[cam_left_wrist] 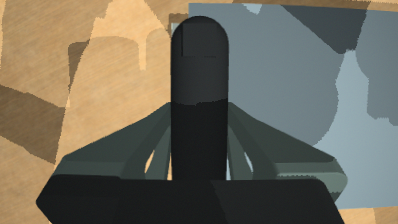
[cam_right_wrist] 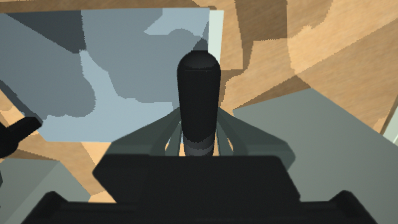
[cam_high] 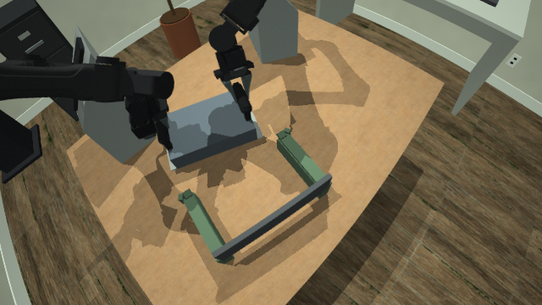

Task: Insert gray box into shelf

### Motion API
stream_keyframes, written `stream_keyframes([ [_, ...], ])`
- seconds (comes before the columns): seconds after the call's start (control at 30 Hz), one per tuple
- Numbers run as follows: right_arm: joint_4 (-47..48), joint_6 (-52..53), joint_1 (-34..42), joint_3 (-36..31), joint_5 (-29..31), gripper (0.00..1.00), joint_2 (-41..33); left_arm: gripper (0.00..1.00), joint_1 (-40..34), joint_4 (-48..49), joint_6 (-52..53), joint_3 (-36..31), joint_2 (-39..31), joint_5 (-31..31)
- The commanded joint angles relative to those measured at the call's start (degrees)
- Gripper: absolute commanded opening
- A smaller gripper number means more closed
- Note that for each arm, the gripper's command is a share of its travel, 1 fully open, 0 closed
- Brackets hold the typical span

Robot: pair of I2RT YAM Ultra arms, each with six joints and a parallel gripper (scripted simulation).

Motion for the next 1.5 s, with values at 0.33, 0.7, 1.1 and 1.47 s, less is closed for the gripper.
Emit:
stream_keyframes([
  [0.33, -1.1, -0.5, 2.6, 2.1, 0.7, 0.14, -3.4, 0.14, -2.6, 1.1, 1.4, -0.2, -3.2, -2.1],
  [0.7, -1.1, -0.5, 2.6, 2.1, 0.7, 0.14, -3.4, 0.14, -2.6, 1.0, 1.4, -0.2, -3.2, -2.1],
  [1.1, 1.2, -0.5, 1.6, -0.1, 0.1, 0.14, -2.1, 0.14, -2.1, 1.1, 1.5, -0.5, -1.1, -2.6],
  [1.47, -2.8, 1.4, 3.1, 1.8, -0.1, 0.14, -3.6, 0.14, -3.2, -2.8, -0.2, -0.5, -3.2, -2.5],
])
